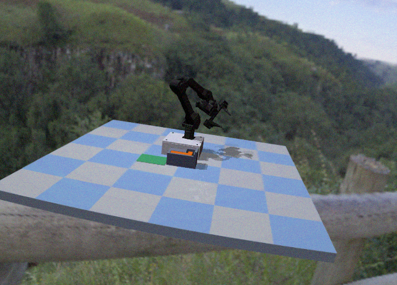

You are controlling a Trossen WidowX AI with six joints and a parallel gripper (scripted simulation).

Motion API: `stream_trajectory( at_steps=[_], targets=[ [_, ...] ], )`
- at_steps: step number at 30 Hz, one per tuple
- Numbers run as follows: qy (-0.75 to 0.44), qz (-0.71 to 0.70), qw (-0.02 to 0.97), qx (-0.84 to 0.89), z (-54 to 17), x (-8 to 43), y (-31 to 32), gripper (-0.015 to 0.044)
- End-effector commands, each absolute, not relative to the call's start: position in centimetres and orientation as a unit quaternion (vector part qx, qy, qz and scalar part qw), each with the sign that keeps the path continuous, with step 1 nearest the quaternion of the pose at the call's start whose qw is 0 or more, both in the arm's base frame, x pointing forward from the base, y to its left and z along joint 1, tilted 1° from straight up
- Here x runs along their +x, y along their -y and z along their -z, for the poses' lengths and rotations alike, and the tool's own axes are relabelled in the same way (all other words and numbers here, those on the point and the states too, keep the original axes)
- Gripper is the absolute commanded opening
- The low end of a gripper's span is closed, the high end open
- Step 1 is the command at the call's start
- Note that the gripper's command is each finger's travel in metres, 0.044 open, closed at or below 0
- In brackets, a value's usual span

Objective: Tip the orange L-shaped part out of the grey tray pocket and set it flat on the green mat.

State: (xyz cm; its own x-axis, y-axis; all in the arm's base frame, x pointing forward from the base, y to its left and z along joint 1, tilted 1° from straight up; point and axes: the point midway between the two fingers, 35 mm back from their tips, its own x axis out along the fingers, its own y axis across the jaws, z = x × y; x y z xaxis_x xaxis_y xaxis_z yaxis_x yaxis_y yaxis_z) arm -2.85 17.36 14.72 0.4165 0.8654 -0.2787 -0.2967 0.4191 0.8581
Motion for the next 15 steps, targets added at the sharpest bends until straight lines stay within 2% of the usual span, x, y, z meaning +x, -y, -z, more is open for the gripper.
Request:
stream_trajectory(
  at_steps=[1,8,15],
  targets=[
    [-0.376,-0.383,0.756,0.373,-14.7,-2.8,-17.4,0.0374],
    [-0.342,-0.294,0.85,0.273,-13.8,0.1,-17.9,0.019],
    [-0.349,-0.172,0.912,0.134,-12.5,3.6,-17.9,0.018]
  ],
)
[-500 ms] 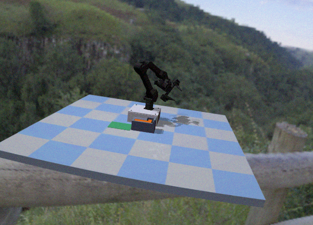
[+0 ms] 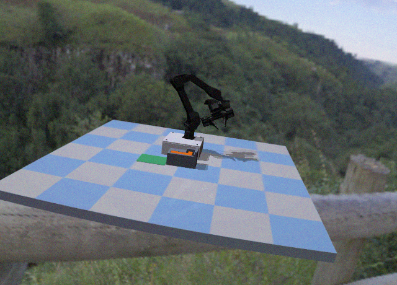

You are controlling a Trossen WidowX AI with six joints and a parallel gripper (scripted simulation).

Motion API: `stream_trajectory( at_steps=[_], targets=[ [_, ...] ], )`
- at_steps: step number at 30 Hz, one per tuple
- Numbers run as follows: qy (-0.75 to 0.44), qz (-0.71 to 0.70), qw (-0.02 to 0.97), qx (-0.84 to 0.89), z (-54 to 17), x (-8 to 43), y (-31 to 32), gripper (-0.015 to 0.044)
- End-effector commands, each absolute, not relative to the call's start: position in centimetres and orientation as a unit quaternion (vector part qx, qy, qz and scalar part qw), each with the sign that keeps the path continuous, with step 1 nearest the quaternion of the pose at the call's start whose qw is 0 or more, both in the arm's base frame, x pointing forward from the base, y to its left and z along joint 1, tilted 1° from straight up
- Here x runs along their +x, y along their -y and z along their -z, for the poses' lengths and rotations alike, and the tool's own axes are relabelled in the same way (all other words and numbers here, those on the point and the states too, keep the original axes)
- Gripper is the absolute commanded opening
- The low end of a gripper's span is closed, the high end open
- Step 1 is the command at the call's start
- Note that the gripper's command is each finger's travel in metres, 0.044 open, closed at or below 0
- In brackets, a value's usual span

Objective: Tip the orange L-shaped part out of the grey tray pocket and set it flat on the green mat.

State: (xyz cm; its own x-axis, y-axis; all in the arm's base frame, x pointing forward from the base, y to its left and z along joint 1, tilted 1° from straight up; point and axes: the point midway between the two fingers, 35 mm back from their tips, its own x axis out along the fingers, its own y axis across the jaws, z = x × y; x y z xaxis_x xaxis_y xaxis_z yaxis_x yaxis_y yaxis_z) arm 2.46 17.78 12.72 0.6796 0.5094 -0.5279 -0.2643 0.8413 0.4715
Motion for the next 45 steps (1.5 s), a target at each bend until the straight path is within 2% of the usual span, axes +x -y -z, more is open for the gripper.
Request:
stream_trajectory(
  at_steps=[1,8,17,26,34,41,45],
  targets=[
    [-0.354,-0.154,0.915,0.114,-12.4,4.1,-17.9,0.018],
    [-0.415,-0.052,0.908,-0.006,-11.5,7.6,-17.5,0.018],
    [-0.531,0.02,0.842,-0.094,-10.6,12.4,-16.3,0.018],
    [-0.646,0.003,0.757,-0.101,-10.2,17.8,-14.3,0.018],
    [-0.698,-0.061,0.711,-0.066,-10.4,22.5,-11.3,0.018],
    [-0.7,-0.068,0.708,-0.062,-10.1,22.9,-11.1,0.018],
    [-0.7,-0.068,0.708,-0.062,-7.0,23.2,-11.2,0.018]
  ],
)
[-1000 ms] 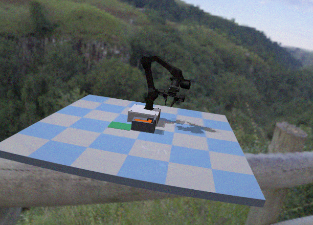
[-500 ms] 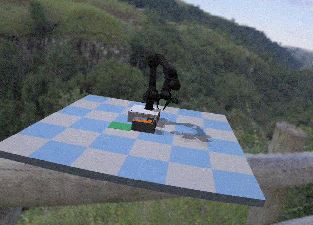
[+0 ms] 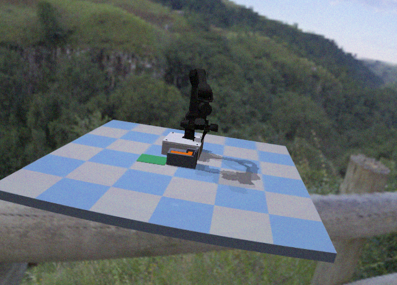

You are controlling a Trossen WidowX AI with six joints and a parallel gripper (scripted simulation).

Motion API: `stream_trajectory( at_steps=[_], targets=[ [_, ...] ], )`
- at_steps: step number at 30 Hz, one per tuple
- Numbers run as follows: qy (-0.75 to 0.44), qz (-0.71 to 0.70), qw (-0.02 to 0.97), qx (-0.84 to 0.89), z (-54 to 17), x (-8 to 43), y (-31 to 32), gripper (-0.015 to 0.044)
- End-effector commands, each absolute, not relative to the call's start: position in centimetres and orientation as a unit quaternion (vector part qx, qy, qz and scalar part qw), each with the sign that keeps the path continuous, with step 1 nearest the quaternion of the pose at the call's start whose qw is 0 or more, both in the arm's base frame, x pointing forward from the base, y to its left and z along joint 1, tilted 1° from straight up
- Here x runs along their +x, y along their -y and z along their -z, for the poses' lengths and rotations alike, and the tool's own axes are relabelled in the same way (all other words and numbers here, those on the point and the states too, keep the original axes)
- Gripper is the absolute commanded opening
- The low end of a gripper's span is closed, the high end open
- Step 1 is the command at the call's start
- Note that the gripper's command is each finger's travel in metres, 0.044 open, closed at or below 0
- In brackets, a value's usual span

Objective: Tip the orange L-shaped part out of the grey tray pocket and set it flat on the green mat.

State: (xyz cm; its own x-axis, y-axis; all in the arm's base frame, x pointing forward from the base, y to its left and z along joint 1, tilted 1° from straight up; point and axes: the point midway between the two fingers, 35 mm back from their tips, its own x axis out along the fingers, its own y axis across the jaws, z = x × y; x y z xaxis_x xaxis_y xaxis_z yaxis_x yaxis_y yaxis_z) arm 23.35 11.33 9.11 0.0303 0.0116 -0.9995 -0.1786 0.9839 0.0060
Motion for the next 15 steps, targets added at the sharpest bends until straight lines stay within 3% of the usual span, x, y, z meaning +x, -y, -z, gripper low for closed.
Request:
stream_trajectory(
  at_steps=[1,15],
  targets=[
    [-0.7,-0.068,0.708,-0.062,-5.9,23.1,-11.2,0.018],
    [-0.7,-0.068,0.708,-0.062,-2.2,23.0,-11.2,0.018]
  ],
)
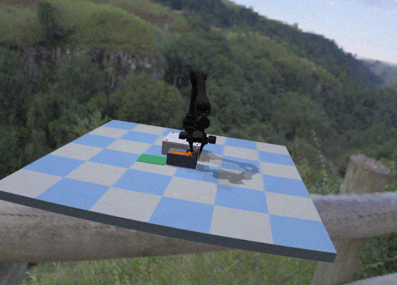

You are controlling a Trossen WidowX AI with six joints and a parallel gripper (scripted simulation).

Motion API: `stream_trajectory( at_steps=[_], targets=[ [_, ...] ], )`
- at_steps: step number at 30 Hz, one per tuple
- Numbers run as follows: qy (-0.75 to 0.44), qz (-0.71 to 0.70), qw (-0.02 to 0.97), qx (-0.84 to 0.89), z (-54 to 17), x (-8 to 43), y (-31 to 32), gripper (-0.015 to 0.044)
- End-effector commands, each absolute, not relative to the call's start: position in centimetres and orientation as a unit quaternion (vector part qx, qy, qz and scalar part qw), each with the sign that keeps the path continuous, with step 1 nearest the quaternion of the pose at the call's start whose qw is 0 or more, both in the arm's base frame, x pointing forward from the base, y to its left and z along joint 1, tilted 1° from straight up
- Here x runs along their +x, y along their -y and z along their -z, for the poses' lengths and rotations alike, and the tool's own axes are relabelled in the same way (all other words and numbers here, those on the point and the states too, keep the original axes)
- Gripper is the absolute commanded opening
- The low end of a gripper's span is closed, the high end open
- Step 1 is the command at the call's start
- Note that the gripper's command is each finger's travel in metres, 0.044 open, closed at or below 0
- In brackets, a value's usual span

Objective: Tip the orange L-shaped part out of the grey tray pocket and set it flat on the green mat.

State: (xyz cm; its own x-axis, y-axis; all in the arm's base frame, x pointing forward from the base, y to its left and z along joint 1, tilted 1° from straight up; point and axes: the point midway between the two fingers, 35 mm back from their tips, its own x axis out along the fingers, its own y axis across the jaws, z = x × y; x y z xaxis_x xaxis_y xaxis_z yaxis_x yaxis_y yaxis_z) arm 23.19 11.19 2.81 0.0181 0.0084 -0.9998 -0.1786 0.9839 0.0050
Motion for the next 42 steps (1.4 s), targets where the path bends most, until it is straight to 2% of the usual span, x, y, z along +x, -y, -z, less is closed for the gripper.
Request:
stream_trajectory(
  at_steps=[1,18,42],
  targets=[
    [-0.7,-0.068,0.708,-0.062,-2.1,23.0,-11.2,0.018],
    [-0.7,-0.068,0.708,-0.062,0.6,22.9,-11.2,0.018],
    [-0.698,-0.069,0.711,-0.059,0.3,23.2,-11.4,0.018]
  ],
)
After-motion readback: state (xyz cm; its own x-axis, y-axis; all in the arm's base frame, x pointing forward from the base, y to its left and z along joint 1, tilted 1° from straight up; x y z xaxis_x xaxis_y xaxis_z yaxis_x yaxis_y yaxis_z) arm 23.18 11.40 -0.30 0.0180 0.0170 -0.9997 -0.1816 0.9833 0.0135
